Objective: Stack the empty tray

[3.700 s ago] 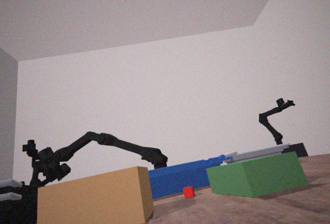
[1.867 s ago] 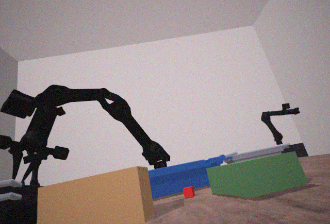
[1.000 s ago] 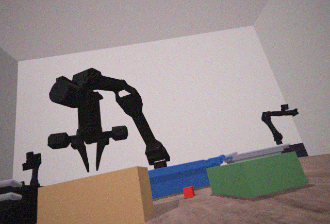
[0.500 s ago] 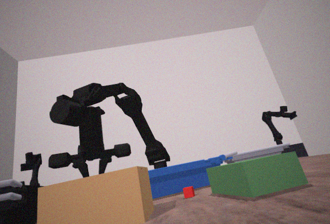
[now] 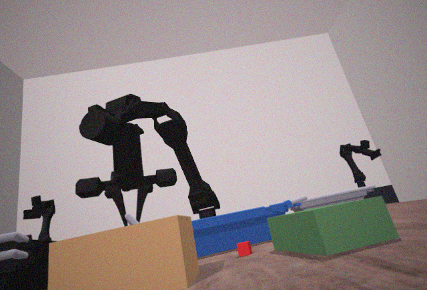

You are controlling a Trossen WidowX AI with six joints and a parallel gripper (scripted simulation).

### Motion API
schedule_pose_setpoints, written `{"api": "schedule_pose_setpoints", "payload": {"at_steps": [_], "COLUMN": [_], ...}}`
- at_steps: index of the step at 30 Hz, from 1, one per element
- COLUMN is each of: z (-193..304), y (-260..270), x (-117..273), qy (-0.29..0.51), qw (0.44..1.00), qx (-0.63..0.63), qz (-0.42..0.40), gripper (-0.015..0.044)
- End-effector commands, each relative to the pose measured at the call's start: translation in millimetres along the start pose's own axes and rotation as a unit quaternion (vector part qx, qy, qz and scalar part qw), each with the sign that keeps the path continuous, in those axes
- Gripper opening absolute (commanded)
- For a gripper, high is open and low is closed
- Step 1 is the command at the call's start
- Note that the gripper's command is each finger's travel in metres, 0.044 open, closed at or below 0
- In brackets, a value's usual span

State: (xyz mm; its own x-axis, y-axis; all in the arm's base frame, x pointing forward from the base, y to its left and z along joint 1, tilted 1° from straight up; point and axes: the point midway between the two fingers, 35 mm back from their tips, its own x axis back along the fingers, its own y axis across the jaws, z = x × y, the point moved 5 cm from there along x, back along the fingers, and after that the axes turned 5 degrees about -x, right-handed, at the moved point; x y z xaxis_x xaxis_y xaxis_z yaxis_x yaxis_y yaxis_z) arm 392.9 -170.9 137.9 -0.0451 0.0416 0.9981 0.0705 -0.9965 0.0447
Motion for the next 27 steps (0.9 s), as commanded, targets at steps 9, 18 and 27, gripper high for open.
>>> {"api": "schedule_pose_setpoints", "payload": {"at_steps": [9, 18, 27], "z": [-2.3, -2.6, -1.1], "y": [-44.2, -54.7, -50.8], "x": [-9.3, -12.6, 23.4], "qy": [-0.004, -0.004, -0.003], "qw": [1.000, 1.000, 1.000], "qx": [0.006, 0.006, 0.006], "qz": [0.011, 0.012, 0.012], "gripper": [0.0082, 0.0082, 0.0082]}}
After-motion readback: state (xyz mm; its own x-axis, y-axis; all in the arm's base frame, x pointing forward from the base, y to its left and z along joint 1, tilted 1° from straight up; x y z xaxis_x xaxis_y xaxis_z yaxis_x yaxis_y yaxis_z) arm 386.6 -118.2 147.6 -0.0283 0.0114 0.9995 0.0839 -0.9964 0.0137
